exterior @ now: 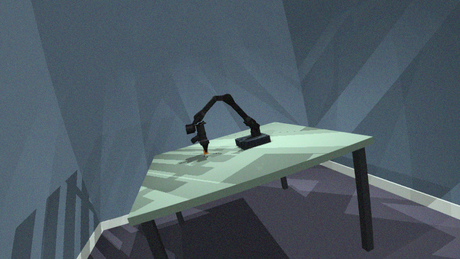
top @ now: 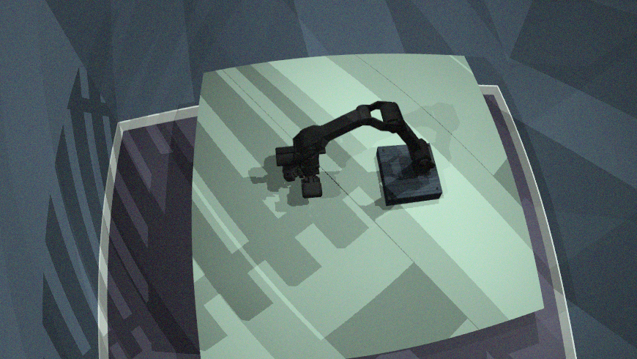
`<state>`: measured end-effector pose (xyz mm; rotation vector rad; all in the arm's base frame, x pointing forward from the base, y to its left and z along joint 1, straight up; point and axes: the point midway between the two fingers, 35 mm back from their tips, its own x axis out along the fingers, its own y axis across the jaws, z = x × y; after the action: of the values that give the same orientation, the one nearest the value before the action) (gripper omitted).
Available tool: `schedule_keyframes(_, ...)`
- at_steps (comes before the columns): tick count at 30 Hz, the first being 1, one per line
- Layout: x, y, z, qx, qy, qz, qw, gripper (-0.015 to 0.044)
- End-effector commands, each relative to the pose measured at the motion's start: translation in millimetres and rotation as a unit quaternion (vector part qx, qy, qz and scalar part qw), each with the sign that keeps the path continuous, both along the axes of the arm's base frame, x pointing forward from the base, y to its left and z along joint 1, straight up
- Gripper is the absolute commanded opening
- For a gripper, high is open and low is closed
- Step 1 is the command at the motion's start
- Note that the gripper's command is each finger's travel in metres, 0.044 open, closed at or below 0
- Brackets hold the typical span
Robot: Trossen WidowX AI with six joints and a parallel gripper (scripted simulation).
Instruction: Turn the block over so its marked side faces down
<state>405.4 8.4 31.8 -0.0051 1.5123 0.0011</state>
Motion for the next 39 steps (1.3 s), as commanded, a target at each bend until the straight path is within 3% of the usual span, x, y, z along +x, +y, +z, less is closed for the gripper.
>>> schedule_keyframes(1, -0.5, 0.2, -2.0, 0.000, -0.022, -0.001, 1.000, 0.0000)
schedule_keyframes(31, -6.2, 0.1, -8.3, 0.001, -0.231, 0.000, 0.973, 0.0000)
schedule_keyframes(39, -5.2, 0.2, -11.5, 0.001, -0.252, 0.000, 0.968, 0.0000)
